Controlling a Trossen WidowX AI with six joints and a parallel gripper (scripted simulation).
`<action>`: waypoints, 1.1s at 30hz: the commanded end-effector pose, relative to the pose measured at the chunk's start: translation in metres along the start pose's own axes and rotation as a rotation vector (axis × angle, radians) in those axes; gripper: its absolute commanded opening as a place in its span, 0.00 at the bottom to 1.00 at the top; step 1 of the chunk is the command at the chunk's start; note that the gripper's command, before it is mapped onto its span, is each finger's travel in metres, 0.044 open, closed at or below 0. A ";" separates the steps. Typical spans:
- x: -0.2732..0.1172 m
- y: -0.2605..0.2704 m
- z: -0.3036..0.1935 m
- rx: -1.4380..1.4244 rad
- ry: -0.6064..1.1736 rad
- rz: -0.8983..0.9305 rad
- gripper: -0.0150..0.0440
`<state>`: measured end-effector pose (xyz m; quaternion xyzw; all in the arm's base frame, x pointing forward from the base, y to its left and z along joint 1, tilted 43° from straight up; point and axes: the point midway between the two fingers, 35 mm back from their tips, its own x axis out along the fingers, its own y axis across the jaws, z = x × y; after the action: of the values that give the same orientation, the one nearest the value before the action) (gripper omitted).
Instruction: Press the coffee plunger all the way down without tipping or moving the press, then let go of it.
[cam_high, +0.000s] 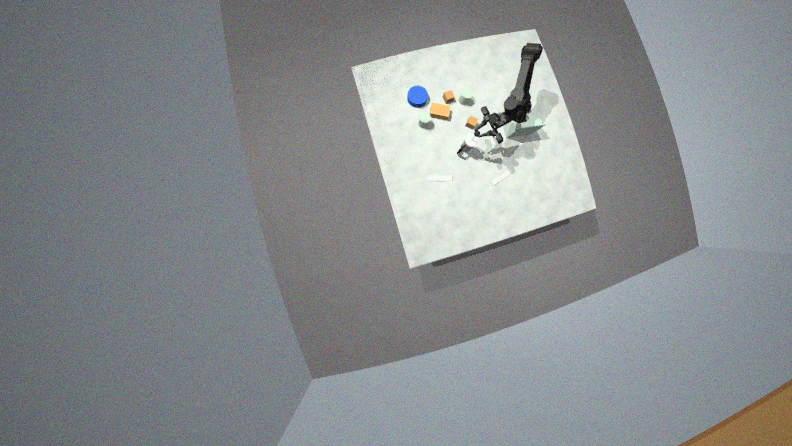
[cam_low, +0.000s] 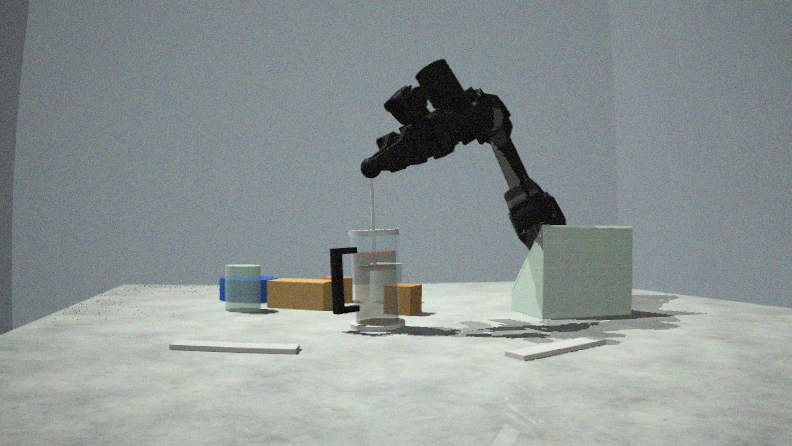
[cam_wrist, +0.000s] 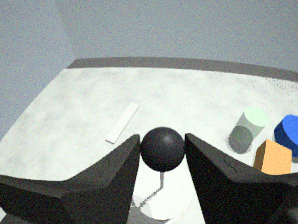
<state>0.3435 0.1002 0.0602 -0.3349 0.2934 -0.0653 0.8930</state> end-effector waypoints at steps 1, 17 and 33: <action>0.009 0.002 -0.023 -0.024 0.046 0.006 0.46; 0.024 0.000 -0.045 -0.026 0.044 0.004 0.46; 0.039 0.000 -0.050 -0.027 0.041 0.001 0.46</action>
<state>0.3507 0.0697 0.0223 -0.3358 0.2934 -0.0618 0.8929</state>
